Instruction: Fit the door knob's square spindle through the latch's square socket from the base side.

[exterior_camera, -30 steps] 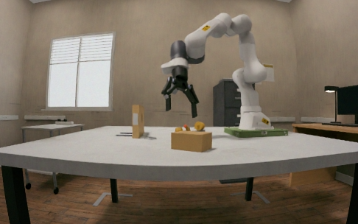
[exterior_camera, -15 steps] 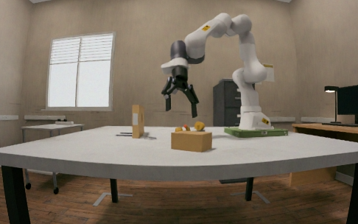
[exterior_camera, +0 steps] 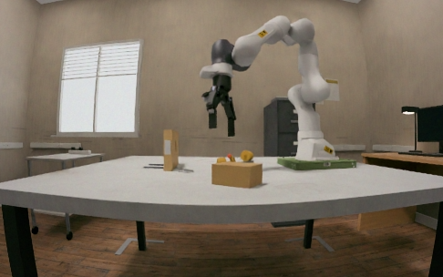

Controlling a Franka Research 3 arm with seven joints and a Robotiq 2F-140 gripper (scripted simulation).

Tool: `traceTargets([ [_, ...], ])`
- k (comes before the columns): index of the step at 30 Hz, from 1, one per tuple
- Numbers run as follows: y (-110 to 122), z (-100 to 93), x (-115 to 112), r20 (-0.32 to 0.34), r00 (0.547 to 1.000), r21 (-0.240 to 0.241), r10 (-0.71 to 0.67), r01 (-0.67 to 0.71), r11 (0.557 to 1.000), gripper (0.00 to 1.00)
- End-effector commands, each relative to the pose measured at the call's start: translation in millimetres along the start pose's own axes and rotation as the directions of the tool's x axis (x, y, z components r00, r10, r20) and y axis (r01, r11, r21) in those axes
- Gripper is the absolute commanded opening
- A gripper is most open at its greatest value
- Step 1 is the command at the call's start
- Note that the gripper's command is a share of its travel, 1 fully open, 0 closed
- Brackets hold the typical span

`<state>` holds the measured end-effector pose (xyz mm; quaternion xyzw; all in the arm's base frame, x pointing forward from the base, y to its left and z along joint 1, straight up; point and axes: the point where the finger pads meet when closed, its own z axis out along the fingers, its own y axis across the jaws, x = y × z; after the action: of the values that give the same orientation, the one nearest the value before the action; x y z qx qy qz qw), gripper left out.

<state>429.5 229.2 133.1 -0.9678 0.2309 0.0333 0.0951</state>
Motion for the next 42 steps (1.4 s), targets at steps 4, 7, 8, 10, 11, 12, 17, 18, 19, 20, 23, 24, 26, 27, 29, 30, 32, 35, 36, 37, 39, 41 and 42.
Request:
traceTargets([
  [4,25,-10.3,6,-0.01,0.955,-0.103,-0.298,0.295,0.95,1.0],
  [7,38,-21.5,17,-0.016,0.901,-0.17,-0.433,0.424,0.889,1.0],
  [8,38,-21.5,17,-0.016,0.901,-0.17,-0.433,0.424,0.889,1.0],
  [10,44,-27.4,22,-0.016,0.876,-0.2,-0.482,0.47,0.86,1.0],
  [11,44,-27.4,22,-0.016,0.876,-0.2,-0.482,0.47,0.86,1.0],
  [12,46,-28.4,23,-0.015,0.871,-0.205,-0.49,0.477,0.854,1.0],
  [17,46,-28.4,23,-0.015,0.871,-0.205,-0.49,0.477,0.854,1.0],
  [18,46,-28.4,23,-0.015,0.871,-0.205,-0.49,0.477,0.854,1.0],
  [19,46,-28.4,23,-0.015,0.871,-0.205,-0.49,0.477,0.854,1.0],
  [20,46,-28.4,23,-0.015,0.871,-0.205,-0.49,0.477,0.854,1.0],
  [23,46,-28.4,23,-0.015,0.871,-0.205,-0.49,0.477,0.854,1.0],
  [24,46,-28.4,23,-0.015,0.871,-0.205,-0.49,0.477,0.854,1.0],
  [26,46,-28.4,23,-0.015,0.871,-0.205,-0.49,0.477,0.854,1.0],
  [27,46,-28.4,23,-0.015,0.871,-0.205,-0.49,0.477,0.854,1.0],
  [29,46,-28.4,23,-0.015,0.871,-0.205,-0.49,0.477,0.854,1.0],
  [30,46,-28.4,23,-0.015,0.871,-0.205,-0.49,0.477,0.854,1.0],
  [32,46,-28.4,23,-0.015,0.871,-0.205,-0.49,0.477,0.854,1.0],
  [35,46,-28.4,23,-0.015,0.871,-0.205,-0.49,0.477,0.854,1.0],
  [36,46,-28.4,23,-0.015,0.871,-0.205,-0.49,0.477,0.854,1.0],
  [37,46,-28.4,23,-0.015,0.871,-0.205,-0.49,0.477,0.854,1.0],
  [39,46,-28.4,23,-0.015,0.871,-0.205,-0.49,0.477,0.854,1.0],
  [41,46,-28.4,23,-0.015,0.871,-0.205,-0.49,0.477,0.854,1.0],
  [42,46,-28.4,23,-0.015,0.871,-0.205,-0.49,0.477,0.854,1.0],
])
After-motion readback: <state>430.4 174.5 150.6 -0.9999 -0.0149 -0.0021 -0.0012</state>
